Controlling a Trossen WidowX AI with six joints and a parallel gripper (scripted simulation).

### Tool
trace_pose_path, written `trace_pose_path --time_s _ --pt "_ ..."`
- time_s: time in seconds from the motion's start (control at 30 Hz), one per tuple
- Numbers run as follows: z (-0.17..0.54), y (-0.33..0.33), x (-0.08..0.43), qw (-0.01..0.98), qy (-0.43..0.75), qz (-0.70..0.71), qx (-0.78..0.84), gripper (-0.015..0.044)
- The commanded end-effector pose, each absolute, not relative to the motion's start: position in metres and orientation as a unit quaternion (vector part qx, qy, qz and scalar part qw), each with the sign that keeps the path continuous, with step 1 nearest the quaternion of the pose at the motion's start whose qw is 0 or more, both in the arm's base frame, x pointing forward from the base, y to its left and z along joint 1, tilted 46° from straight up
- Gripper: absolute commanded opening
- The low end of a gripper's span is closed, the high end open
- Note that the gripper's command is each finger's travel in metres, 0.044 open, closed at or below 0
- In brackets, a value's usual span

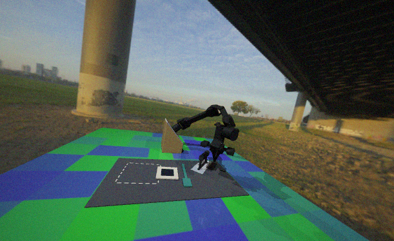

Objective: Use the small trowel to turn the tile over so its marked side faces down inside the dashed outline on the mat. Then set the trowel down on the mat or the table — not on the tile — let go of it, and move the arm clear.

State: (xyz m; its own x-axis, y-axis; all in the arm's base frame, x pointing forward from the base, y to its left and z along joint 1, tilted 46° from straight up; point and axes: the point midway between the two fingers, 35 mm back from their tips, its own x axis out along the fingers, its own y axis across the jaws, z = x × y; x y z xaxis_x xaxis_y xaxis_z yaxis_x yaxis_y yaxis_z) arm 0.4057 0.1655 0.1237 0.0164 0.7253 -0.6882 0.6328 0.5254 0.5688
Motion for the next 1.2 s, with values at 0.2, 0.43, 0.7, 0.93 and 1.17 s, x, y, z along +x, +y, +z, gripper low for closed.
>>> trace_pose_path --time_s 0.2,0.43,0.7,0.93,1.17 --pt "0.124 0.166 0.406 0.522 0.7 0.044 0.485 0.0053" --pt "0.127 0.158 0.383 0.521 0.701 0.042 0.486 0.0231" --pt "0.125 0.136 0.305 0.514 0.705 0.037 0.487 0.027" --pt "0.123 0.136 0.298 0.514 0.705 0.036 0.488 0.027" --pt "0.115 0.144 0.299 0.514 0.705 0.036 0.487 0.027"
